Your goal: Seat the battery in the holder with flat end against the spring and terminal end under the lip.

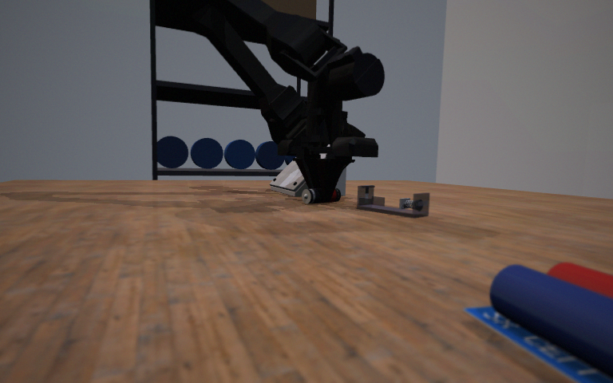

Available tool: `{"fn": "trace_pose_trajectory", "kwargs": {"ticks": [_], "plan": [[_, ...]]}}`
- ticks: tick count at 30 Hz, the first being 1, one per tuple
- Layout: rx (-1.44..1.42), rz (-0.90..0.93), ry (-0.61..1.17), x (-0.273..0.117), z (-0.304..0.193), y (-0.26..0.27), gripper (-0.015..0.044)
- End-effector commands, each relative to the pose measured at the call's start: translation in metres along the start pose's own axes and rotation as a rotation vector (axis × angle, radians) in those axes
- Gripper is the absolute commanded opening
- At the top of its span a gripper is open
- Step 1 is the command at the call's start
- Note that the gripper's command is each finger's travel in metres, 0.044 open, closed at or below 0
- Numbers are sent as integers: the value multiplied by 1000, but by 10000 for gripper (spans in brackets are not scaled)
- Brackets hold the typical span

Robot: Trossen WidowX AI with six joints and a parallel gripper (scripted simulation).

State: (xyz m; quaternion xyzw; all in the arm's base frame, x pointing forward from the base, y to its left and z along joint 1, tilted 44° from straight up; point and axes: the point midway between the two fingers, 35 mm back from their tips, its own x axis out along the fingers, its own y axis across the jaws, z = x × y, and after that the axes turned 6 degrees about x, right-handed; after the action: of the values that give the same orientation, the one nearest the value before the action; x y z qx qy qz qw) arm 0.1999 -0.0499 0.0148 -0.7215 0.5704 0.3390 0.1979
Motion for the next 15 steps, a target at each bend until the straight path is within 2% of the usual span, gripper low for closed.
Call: {"fn": "trace_pose_trajectory", "kwargs": {"ticks": [1, 7, 11, 15], "plan": [[4, -4, -3, -13, 0, -2, 82], [4, -3, -1, -47, 0, -1, 82], [12, -3, -1, -48, 0, -1, 82], [166, -4, -2, -53, 2, -13, 82]]}}
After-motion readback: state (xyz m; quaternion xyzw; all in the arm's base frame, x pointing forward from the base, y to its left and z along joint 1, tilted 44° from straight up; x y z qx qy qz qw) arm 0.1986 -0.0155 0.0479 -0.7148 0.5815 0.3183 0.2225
